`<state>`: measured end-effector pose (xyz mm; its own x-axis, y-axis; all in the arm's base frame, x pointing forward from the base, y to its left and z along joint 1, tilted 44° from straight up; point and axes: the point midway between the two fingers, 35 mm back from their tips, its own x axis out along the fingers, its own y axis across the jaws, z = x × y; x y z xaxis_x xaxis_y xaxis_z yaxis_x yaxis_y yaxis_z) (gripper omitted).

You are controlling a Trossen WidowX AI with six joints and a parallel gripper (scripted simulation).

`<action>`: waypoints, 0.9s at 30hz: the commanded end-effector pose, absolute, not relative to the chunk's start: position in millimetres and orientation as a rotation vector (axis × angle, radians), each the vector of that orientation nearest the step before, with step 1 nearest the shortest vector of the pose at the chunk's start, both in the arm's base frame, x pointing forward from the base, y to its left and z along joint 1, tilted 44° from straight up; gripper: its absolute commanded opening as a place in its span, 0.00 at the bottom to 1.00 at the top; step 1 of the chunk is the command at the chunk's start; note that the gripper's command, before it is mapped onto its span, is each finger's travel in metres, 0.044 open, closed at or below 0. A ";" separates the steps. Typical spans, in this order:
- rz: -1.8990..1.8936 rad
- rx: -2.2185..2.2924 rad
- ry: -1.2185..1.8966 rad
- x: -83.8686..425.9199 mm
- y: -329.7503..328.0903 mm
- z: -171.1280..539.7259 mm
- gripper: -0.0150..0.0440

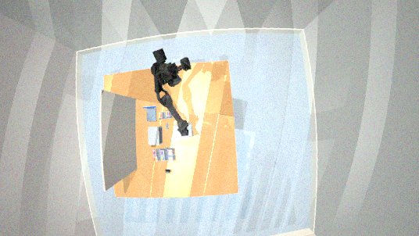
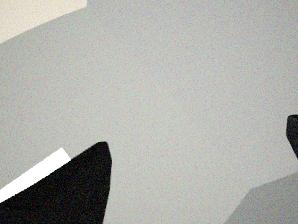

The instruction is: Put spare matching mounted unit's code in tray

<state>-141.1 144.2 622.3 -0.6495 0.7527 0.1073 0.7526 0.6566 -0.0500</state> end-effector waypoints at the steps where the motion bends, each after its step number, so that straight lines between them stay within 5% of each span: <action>1: 0.001 -1.255 -2.750 -141.1 144.2 622.3 0.98; 9: 0.060 -1.298 -2.735 -142.0 152.5 617.3 1.00; 17: 0.541 -1.629 -2.491 -134.8 222.9 572.0 1.00; 27: 1.161 -1.935 -1.744 -81.4 318.4 492.9 1.00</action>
